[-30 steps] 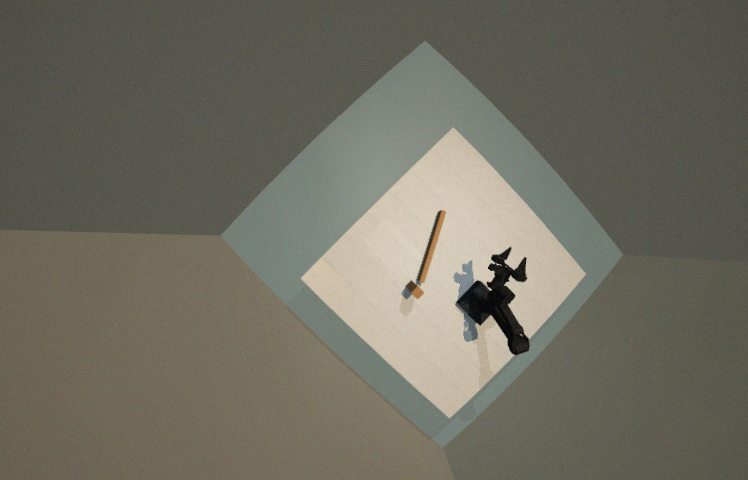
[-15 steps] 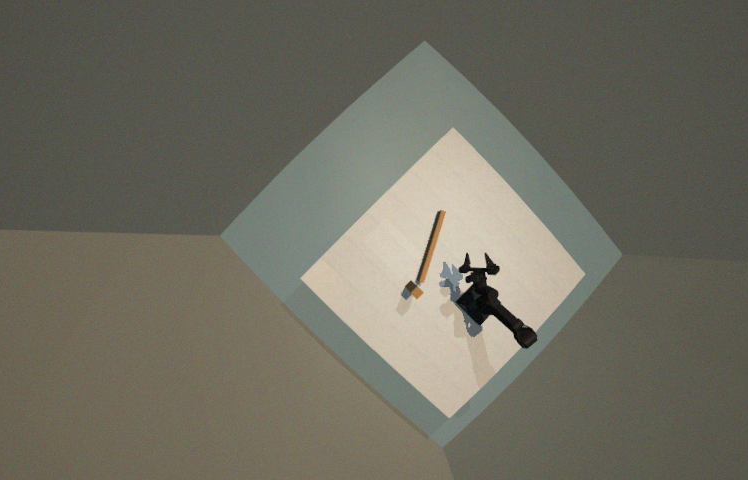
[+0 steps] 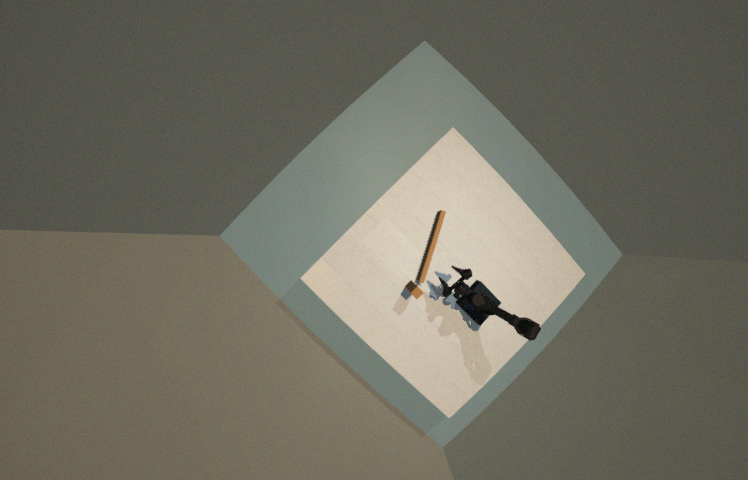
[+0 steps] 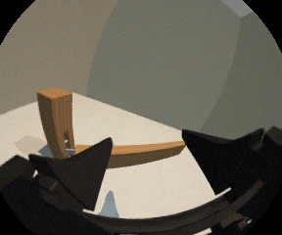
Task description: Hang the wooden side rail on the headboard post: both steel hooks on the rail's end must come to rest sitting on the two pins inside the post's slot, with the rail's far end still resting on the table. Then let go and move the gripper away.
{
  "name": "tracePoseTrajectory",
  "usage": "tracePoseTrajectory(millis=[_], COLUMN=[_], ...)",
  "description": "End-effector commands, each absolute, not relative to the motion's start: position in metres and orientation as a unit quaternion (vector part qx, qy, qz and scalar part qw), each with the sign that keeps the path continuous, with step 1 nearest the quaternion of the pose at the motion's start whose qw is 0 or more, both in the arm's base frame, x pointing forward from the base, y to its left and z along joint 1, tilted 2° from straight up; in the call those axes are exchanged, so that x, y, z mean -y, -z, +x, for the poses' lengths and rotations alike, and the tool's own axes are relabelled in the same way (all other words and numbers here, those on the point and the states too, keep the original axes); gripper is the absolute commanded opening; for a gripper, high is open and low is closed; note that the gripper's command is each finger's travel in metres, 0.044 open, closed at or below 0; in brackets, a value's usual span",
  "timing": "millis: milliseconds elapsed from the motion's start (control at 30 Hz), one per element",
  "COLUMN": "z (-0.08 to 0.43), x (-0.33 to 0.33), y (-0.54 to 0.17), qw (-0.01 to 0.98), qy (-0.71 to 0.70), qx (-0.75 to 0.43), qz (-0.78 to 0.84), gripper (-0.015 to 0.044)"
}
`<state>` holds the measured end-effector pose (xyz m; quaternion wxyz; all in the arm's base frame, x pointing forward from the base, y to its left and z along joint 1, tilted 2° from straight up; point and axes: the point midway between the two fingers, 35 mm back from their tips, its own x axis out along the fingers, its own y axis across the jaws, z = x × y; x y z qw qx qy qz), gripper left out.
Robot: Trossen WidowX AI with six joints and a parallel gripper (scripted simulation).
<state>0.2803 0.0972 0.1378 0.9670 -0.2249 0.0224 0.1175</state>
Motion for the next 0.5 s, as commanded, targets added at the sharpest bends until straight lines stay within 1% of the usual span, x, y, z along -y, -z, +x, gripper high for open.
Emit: tracePoseTrajectory(millis=[0, 233, 467], z=[0.259, 0.218, 0.217], x=[-0.131, -0.172, -0.173], y=[-0.109, -0.074, -0.073], qw=[0.962, 0.937, 0.936], qy=[-0.201, -0.306, -0.309], qx=[-0.065, -0.140, -0.142], qz=[-0.171, -0.093, -0.092], gripper=[0.0440, 0.0440, 0.0440])
